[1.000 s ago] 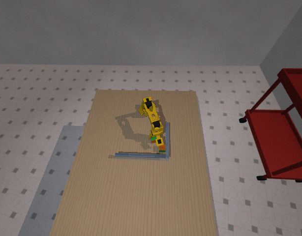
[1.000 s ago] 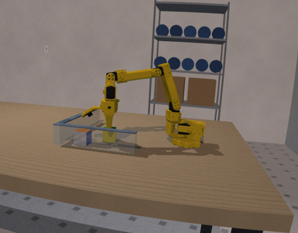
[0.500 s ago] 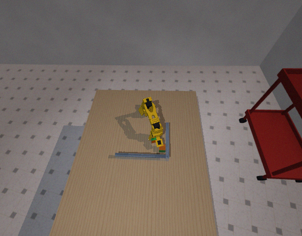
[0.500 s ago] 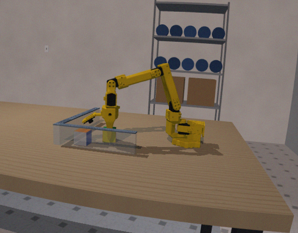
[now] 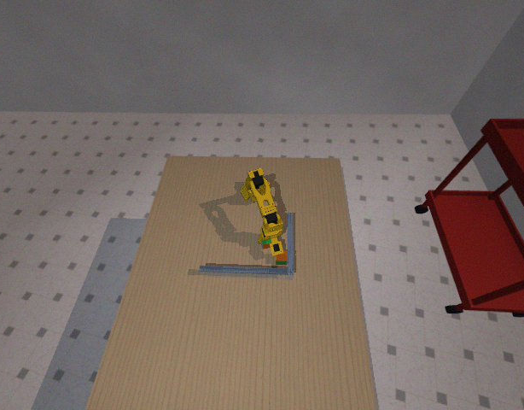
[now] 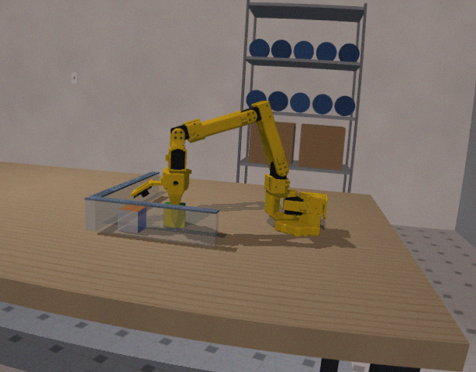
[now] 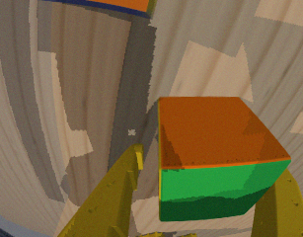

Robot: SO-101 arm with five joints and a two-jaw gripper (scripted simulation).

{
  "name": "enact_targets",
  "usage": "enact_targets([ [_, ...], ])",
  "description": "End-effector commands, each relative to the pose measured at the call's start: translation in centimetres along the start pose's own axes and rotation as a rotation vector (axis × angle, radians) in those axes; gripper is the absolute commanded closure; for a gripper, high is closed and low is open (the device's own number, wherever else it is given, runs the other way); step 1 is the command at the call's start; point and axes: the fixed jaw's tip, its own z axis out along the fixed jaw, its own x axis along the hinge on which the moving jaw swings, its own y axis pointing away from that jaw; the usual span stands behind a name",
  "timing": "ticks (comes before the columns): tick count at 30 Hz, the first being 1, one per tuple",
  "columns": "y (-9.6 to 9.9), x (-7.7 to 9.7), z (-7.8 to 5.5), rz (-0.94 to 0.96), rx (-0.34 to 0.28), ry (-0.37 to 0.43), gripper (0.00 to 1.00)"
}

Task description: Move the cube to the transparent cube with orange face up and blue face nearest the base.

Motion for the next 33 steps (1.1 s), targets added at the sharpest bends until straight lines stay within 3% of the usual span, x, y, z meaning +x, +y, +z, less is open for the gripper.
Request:
enact_targets([
  [1,0.10,-0.66,-0.93,0.001,-0.006,-0.054,0.65],
  [21,0.09,-0.66,-0.93,0.001,-0.006,-0.054,0.65],
  [33,-0.26,-0.66,-0.92,0.001,-0.005,-0.053,0.72],
])
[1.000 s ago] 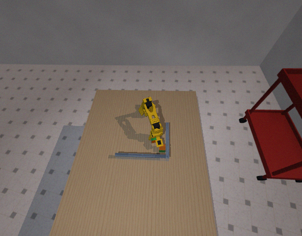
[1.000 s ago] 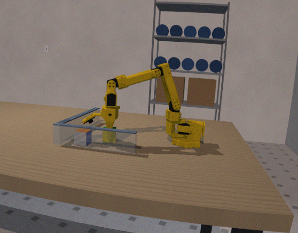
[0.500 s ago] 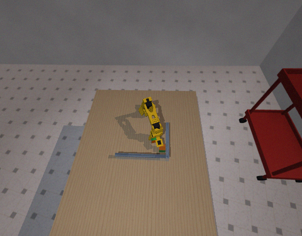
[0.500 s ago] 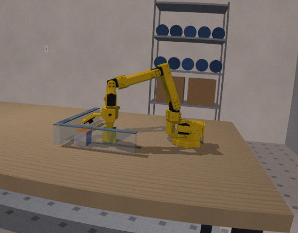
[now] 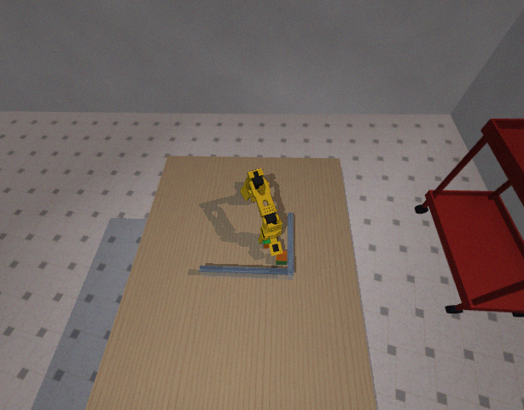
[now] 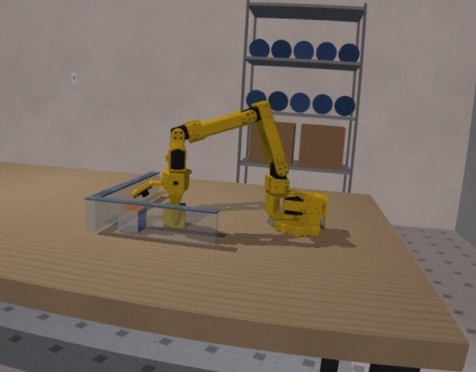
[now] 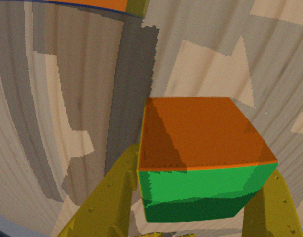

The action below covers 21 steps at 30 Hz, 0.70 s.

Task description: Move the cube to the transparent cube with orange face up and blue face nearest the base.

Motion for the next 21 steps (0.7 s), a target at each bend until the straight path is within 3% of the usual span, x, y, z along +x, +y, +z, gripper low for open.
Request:
enact_targets([
  [1,-0.01,-0.68,-0.99,-0.003,-0.006,-0.055,0.72],
  [21,-0.37,-0.68,-0.98,-0.003,-0.005,-0.054,0.78],
])
